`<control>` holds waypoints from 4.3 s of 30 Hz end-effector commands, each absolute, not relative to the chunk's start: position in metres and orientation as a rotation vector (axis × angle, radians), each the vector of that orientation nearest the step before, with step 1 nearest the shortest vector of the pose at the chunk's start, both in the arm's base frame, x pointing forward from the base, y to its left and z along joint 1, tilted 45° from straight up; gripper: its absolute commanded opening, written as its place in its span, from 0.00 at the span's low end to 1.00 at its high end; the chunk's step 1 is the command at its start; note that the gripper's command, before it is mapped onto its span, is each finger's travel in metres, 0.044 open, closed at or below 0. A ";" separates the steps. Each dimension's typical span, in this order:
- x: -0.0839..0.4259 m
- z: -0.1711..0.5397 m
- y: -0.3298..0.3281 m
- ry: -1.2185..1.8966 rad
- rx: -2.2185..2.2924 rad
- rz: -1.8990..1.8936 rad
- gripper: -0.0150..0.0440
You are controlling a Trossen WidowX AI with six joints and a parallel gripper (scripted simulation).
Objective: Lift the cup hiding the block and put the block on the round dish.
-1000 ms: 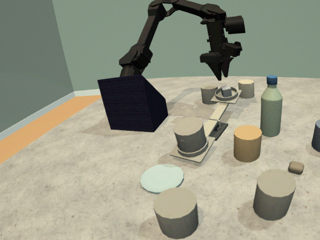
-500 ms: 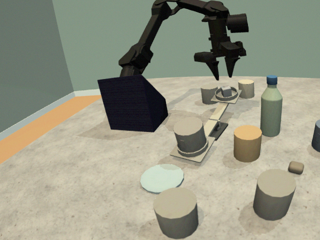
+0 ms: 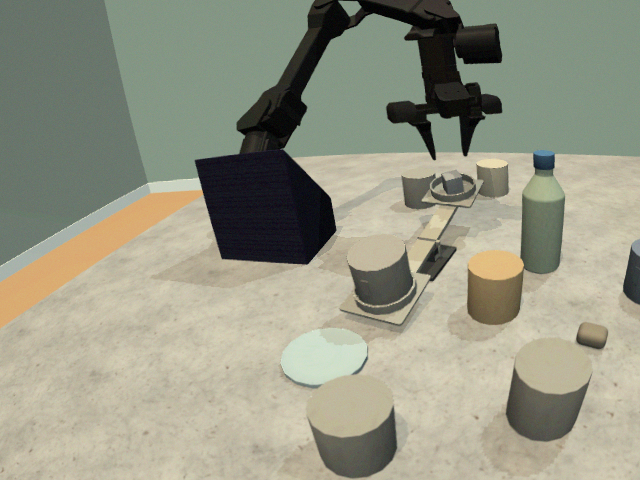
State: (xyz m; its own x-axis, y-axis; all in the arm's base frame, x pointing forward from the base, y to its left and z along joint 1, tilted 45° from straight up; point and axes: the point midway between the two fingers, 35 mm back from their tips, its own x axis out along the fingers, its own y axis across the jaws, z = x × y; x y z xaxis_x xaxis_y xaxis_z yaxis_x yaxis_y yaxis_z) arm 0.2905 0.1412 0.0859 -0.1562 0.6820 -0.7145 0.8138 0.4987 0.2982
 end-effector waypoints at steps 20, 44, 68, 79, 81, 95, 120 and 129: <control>0.286 0.059 0.168 1.895 1.248 -0.198 0.69; 0.285 0.053 0.174 1.895 1.248 -0.198 0.33; 0.317 0.081 0.083 1.877 1.239 -0.219 0.25; 0.333 0.005 0.024 1.859 1.227 -0.244 0.25; 0.333 -0.010 0.013 1.857 1.225 -0.247 0.25; 0.309 -0.108 -0.052 1.862 1.213 -0.239 0.25; 0.244 -0.228 -0.070 1.882 1.232 -0.215 0.25; 0.242 -0.235 -0.064 1.883 1.232 -0.215 0.25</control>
